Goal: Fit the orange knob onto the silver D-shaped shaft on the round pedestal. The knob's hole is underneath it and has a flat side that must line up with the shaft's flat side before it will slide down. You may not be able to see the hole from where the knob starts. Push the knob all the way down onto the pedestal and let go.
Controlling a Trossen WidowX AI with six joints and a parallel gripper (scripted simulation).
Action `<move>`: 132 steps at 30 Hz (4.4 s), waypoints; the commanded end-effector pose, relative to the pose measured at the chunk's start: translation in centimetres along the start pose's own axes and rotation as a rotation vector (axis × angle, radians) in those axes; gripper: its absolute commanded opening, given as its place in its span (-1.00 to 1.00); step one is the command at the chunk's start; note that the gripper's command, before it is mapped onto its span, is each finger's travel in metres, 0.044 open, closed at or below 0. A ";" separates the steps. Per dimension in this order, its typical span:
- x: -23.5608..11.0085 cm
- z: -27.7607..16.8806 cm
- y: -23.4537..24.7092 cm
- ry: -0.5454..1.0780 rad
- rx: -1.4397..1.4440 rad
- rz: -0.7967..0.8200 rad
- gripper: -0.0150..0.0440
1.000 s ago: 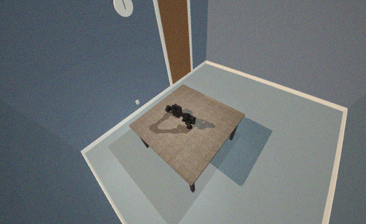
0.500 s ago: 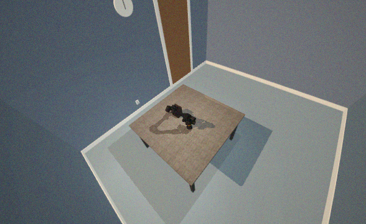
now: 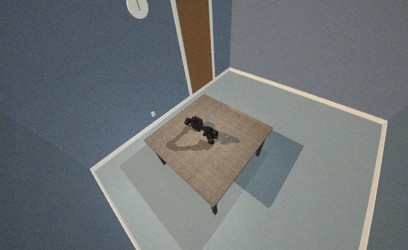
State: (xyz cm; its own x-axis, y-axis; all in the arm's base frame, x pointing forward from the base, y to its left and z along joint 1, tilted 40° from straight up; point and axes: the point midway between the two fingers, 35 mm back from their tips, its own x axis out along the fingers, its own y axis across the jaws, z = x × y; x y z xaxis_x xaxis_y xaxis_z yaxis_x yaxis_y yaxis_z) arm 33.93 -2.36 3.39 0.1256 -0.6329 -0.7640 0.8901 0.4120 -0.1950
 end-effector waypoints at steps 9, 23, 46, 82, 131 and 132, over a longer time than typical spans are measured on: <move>0.0 0.1 0.0 -0.004 -0.004 0.001 -0.49; -0.4 0.0 0.0 -0.004 0.017 0.001 -0.49; 0.0 0.0 -0.1 -0.004 0.072 0.001 -0.49; 0.2 0.0 -0.1 -0.004 0.038 0.001 -0.49; -0.4 -0.1 -0.1 -0.004 0.124 0.001 -0.49; -0.4 -0.1 -0.2 -0.004 0.124 0.001 -0.49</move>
State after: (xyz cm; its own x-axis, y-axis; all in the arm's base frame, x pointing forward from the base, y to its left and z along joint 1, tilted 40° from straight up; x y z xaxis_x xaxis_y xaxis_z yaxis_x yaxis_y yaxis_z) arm 33.73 -2.21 3.63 0.1236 -0.6353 -0.7623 0.9384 0.3247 -0.1185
